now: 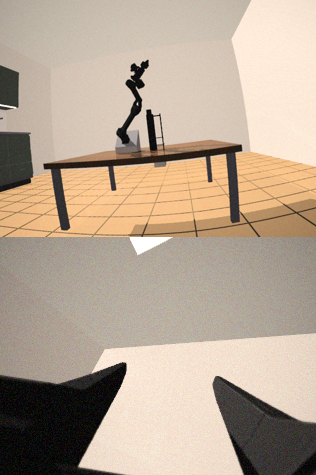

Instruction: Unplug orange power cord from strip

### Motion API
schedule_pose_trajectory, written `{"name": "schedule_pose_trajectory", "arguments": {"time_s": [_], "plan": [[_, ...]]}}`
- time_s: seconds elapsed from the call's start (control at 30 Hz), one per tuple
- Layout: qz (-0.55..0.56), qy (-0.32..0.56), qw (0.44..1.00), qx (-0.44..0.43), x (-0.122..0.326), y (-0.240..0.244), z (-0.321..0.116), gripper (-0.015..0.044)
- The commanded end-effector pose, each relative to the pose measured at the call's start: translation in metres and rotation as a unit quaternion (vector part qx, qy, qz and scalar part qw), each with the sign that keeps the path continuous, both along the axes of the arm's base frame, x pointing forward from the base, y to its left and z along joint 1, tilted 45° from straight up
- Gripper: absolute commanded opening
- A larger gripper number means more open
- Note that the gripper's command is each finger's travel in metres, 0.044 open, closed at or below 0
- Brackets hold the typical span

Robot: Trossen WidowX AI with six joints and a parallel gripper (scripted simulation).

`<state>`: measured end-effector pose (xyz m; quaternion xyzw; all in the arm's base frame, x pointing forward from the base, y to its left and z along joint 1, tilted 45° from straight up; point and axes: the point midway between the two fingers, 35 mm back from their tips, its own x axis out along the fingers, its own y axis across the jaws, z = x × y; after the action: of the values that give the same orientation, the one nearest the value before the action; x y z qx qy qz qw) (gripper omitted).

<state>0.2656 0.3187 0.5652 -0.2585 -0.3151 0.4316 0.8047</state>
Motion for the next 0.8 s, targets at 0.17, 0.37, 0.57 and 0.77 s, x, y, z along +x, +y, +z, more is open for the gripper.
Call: {"name": "schedule_pose_trajectory", "arguments": {"time_s": [0.17,0.37,0.57,0.77], "plan": [[0.030,-0.058,0.998,0.023,-0.043,0.001,0.027,0.0243],[0.079,-0.158,0.981,0.080,-0.121,-0.013,0.073,0.0160],[0.115,-0.249,0.949,0.154,-0.195,-0.050,0.115,0.0160],[0.130,-0.329,0.903,0.245,-0.256,-0.107,0.148,0.0160]]}}
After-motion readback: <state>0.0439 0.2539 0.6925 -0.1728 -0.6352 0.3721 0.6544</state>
